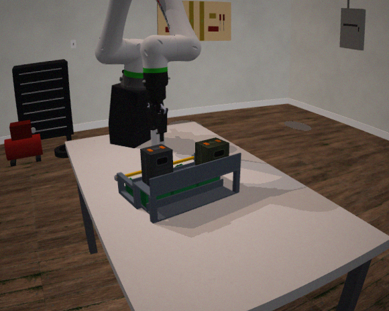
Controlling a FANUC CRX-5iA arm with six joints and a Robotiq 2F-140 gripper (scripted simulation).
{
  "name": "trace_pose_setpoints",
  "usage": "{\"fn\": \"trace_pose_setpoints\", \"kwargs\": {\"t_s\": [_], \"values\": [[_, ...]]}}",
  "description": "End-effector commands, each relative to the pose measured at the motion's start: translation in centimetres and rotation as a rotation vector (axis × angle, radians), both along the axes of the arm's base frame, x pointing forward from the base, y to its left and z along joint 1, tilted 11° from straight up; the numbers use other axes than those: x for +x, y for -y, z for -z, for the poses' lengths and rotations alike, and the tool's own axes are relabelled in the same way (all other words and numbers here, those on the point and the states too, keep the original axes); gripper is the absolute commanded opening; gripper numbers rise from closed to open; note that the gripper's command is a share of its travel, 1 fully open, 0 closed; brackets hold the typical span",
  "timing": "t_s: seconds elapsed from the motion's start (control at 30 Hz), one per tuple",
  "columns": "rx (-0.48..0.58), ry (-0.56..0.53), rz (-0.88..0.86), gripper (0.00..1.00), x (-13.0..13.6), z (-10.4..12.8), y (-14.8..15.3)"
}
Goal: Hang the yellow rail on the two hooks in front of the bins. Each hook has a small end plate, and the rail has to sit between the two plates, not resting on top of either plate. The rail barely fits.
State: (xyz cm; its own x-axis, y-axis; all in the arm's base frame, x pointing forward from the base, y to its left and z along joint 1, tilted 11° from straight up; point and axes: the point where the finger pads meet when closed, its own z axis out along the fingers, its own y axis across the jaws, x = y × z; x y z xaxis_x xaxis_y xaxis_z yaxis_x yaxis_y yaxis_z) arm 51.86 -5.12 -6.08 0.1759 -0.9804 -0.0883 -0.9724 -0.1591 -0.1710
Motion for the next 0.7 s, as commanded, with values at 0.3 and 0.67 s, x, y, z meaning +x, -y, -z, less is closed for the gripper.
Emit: {"fn": "trace_pose_setpoints", "kwargs": {"t_s": [0.3, 0.67], "values": [[0.0, 0.0, 0.0, 0.3, 0.05, 0.23, -0.02], [0.0, 0.0, 0.0, 0.3, 0.05, 0.23, -0.02]]}}
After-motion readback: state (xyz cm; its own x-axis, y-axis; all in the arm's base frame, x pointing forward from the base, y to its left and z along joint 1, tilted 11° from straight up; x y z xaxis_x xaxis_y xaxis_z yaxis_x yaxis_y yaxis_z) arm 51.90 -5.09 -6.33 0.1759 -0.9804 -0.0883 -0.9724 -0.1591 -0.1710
